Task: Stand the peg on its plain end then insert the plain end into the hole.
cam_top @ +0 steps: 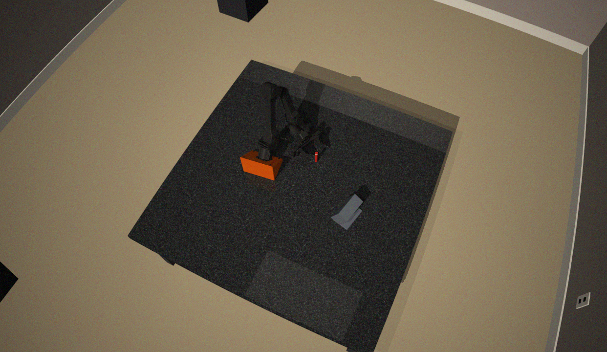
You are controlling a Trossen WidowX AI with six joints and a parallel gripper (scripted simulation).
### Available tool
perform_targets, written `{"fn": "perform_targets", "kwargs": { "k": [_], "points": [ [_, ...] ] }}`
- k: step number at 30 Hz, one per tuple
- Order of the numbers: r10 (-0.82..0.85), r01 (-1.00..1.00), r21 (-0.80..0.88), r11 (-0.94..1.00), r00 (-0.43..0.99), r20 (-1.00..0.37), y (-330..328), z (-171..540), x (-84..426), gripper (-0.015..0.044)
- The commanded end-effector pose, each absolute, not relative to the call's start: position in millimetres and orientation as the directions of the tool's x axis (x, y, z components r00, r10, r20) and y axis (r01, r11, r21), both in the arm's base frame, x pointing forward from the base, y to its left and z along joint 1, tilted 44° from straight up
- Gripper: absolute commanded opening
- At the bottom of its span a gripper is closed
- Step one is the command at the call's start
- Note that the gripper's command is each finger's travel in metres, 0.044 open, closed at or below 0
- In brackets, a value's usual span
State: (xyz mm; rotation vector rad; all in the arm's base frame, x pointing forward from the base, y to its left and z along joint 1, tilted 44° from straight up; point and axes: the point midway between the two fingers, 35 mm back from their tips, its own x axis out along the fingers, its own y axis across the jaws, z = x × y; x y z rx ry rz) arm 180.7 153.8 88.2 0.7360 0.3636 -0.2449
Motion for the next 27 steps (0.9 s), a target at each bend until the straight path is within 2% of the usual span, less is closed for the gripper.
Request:
{"fn": "perform_targets", "kwargs": {
  "k": [1,7,14,22,27],
  "points": [
    [-0.090,0.342,0.607,0.717,0.909,-0.406,153.8,88.1,180.6,0.0440],
    [-0.095,0.353,0.604,0.715,0.904,-0.416,151.0,92.2,183.8,0.0440],
    [-0.106,0.404,0.593,0.696,0.875,-0.471,111.7,140.3,209.5,0.0440],
    [-0.092,0.347,0.606,0.716,0.907,-0.410,51.1,200.5,210.9,0.0440],
    [-0.092,0.339,0.602,0.723,0.911,-0.403,46.2,204.9,209.4,0.0440]
  ]
}}
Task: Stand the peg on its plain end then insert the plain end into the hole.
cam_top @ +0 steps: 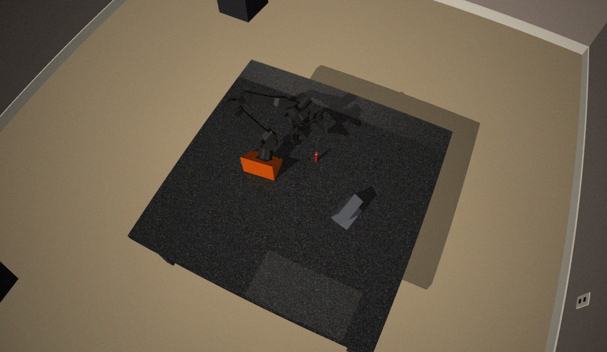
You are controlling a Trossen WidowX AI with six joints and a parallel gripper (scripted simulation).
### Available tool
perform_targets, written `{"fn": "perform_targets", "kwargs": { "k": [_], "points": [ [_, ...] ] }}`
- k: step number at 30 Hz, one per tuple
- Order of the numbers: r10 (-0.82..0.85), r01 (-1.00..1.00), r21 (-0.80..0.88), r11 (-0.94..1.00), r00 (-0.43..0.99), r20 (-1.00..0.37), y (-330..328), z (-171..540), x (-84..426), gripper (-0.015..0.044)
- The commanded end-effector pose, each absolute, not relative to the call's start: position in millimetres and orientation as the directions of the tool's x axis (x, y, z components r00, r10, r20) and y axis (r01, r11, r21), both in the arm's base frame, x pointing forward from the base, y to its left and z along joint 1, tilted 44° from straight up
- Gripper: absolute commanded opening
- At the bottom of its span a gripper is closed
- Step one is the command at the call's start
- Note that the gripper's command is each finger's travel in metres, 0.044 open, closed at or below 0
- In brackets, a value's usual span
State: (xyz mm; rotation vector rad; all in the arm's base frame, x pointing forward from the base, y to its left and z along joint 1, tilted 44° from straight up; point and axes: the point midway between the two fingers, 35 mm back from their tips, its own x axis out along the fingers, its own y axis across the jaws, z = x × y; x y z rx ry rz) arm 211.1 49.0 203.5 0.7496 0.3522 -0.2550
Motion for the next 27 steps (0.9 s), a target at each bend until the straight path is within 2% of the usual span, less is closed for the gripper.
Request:
{"fn": "perform_targets", "kwargs": {
  "k": [1,14,27],
  "points": [
    [-0.089,0.341,0.591,0.731,0.906,-0.414,46.9,203.6,209.9,0.0440],
    [-0.014,0.343,0.337,0.877,0.720,-0.694,60.7,169.4,216.0,0.0440],
    [0.102,0.262,0.221,0.940,0.401,-0.910,71.7,138.4,211.3,0.0440]
  ]
}}
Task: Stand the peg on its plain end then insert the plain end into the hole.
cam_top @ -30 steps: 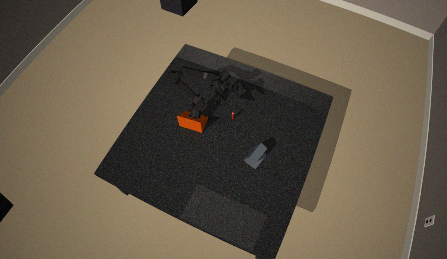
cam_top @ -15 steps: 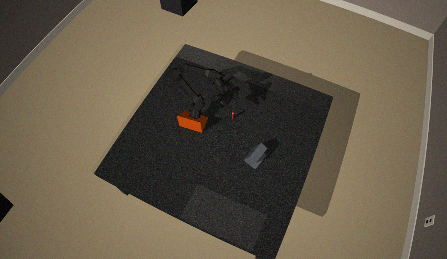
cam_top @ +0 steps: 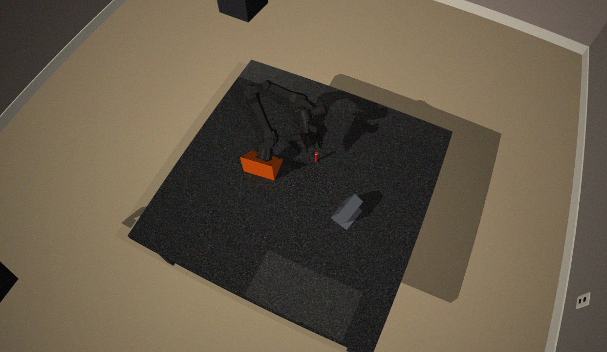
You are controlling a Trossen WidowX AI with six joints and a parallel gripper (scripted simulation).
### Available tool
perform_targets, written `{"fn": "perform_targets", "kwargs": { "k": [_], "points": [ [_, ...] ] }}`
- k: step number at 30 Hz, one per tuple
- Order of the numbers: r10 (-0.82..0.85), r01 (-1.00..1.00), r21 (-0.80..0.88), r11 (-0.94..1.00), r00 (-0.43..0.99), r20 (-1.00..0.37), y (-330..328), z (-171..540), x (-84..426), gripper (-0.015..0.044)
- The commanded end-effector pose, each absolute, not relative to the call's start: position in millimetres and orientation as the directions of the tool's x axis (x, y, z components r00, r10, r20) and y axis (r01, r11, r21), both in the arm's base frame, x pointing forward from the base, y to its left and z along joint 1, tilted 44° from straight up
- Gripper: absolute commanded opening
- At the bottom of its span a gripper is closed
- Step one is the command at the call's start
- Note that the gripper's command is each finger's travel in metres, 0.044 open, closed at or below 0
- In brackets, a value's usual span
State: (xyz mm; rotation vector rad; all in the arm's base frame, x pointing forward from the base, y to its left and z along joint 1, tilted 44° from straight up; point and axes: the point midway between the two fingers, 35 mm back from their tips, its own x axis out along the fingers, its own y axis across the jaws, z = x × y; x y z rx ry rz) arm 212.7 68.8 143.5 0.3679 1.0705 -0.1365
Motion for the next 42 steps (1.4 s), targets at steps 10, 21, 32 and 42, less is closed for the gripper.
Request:
{"fn": "perform_targets", "kwargs": {
  "k": [10,21,32,42],
  "points": [
    [0.264,0.217,0.284,0.934,0.118,-0.957,81.3,126.6,206.5,0.0440],
    [0.511,0.260,0.471,0.843,-0.113,-0.852,91.1,130.0,212.4,0.0440],
    [0.668,0.329,0.597,0.731,-0.169,-0.725,93.2,138.4,225.6,0.0440],
    [0.668,0.292,0.611,0.736,-0.169,-0.724,103.2,127.7,223.2,0.0440]
  ]
}}
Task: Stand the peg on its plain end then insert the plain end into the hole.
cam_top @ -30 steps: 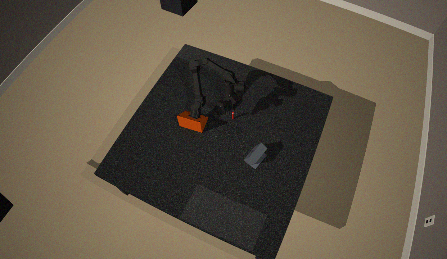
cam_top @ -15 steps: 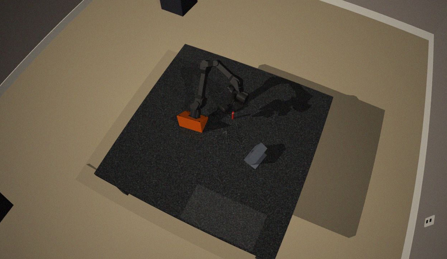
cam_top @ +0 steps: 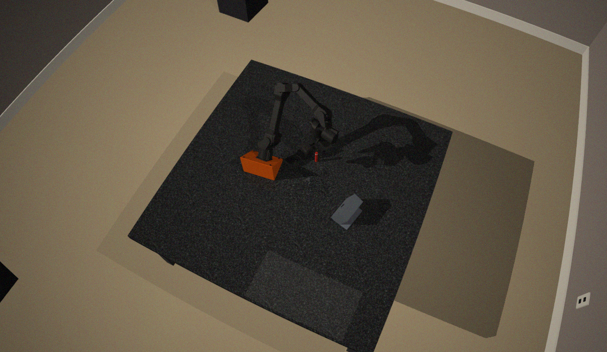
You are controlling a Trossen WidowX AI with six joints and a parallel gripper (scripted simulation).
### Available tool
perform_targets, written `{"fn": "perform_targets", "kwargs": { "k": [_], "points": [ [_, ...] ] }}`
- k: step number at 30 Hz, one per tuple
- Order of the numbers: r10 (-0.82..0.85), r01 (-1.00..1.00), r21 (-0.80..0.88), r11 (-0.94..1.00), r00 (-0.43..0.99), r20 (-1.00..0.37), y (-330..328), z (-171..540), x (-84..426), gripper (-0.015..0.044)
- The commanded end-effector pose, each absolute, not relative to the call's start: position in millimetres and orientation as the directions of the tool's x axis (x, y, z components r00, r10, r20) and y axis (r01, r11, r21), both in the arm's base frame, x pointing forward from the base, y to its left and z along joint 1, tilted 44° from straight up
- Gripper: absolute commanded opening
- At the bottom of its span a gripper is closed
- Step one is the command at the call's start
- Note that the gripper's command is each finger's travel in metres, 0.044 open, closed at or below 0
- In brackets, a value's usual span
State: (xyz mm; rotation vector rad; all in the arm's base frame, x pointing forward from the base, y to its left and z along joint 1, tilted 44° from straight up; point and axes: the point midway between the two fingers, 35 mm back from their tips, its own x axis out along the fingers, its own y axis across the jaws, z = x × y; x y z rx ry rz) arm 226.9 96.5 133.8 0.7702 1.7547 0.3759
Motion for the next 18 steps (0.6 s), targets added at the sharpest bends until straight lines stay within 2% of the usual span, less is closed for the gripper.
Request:
{"fn": "perform_targets", "kwargs": {
  "k": [1,18],
  "points": [
    [0.669,0.285,0.613,0.737,-0.169,-0.724,105.0,125.9,222.7,0.0440],
    [0.667,0.279,0.614,0.738,-0.168,-0.726,119.9,109.3,220.6,0.0440]
  ]
}}
